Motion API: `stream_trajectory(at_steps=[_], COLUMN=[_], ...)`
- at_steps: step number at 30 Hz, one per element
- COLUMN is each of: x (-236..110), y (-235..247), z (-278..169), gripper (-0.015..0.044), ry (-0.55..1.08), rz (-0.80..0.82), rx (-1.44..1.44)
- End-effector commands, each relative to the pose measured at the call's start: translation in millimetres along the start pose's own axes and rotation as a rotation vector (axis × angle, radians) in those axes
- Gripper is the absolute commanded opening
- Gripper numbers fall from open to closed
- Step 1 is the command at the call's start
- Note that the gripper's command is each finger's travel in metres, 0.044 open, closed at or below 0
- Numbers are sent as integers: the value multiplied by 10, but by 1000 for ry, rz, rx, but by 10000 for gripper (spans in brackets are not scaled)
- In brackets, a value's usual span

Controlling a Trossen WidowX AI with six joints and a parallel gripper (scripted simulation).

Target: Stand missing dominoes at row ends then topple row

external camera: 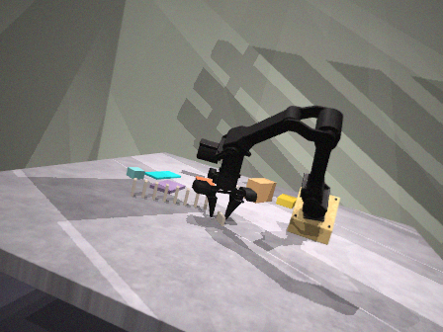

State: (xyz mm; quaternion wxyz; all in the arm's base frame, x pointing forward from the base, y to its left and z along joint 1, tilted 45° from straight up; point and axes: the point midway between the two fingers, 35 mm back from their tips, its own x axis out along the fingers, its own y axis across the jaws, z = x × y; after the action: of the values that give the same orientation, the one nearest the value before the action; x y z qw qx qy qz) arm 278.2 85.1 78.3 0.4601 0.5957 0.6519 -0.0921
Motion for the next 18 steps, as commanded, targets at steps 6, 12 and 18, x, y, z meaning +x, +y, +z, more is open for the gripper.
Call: stream_trajectory(at_steps=[6,12,18], x=[5,-18,-787], y=[-1,-2,-26], z=[1,0,-60], gripper=[20,20,20], ry=[1,1,-1], rz=[0,0,-3], rx=[5,5,6])
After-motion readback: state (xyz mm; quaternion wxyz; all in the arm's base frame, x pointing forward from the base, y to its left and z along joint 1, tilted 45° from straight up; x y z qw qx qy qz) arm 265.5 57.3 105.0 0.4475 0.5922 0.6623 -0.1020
